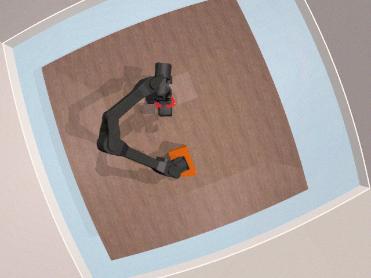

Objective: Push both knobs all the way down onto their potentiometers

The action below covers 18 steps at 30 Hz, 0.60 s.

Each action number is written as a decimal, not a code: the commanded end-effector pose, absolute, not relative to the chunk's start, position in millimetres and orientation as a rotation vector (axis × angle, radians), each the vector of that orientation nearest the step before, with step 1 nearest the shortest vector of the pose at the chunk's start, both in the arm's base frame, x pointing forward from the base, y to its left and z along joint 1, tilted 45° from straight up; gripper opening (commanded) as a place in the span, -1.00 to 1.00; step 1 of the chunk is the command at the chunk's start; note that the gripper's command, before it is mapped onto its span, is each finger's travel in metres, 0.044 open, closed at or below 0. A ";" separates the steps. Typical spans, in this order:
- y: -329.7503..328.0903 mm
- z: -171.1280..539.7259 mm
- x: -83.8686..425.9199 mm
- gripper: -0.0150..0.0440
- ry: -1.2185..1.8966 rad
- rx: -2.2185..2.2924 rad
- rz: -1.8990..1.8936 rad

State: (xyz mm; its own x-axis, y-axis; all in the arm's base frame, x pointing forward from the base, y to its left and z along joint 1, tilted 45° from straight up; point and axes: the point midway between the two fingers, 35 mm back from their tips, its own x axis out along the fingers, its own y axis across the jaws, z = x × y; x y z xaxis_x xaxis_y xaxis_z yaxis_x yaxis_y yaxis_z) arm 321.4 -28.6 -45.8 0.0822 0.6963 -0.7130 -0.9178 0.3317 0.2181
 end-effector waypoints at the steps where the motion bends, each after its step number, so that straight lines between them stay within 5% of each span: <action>1: -19.6 -52.2 323.2 -0.49 0.840 -0.327 1.252; 18: -14.3 -57.6 323.7 -0.49 0.840 -0.327 1.252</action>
